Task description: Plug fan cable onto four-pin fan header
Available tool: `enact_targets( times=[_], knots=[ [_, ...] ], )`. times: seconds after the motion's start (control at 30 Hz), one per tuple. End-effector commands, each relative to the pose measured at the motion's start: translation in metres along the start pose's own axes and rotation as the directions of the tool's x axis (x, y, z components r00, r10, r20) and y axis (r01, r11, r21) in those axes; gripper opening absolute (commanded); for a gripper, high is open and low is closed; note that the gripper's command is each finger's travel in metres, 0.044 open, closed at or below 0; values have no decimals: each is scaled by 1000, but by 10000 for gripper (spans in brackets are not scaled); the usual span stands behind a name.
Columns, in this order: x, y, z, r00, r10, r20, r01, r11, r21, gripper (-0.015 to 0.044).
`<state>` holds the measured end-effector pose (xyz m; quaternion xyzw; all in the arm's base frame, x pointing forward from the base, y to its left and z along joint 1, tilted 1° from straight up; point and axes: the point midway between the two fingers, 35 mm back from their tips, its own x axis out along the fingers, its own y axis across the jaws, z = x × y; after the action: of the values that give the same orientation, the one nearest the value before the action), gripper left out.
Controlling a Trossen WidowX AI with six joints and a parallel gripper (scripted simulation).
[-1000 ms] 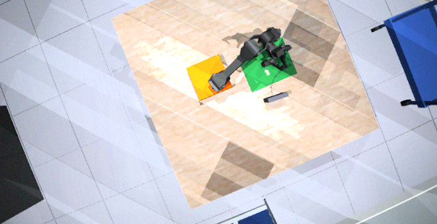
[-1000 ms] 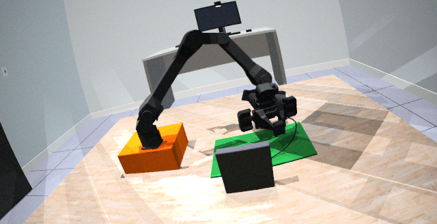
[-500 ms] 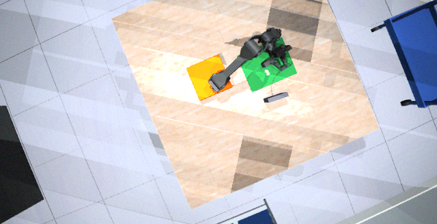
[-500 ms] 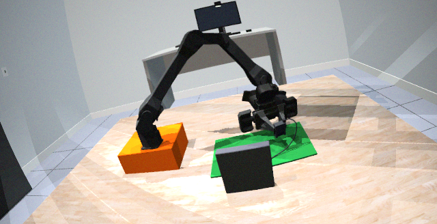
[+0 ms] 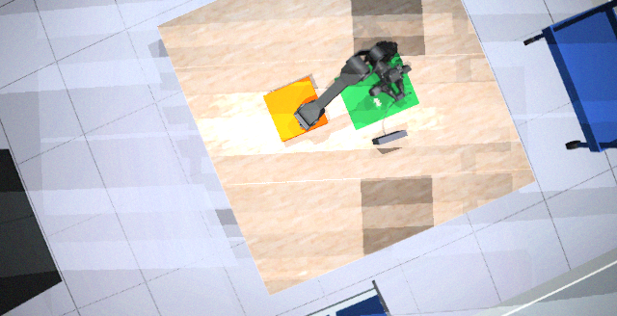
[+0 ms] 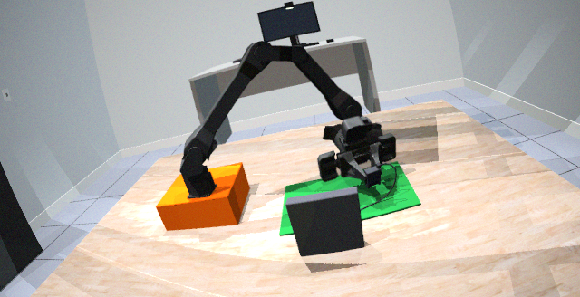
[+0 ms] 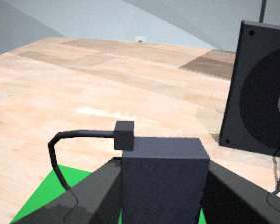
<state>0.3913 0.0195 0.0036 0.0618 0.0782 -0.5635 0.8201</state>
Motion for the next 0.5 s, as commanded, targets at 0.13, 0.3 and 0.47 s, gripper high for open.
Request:
enact_targets(
  times=[0.13,0.3,0.47],
  knots=[
    [3,0,-6,1000,1,5,-1,1000,-6,0],
    [5,0,-10,1000,1,5,-1,1000,-6,0],
    [7,0,-15,1000,1,5,-1,1000,-6,0]
  ],
)
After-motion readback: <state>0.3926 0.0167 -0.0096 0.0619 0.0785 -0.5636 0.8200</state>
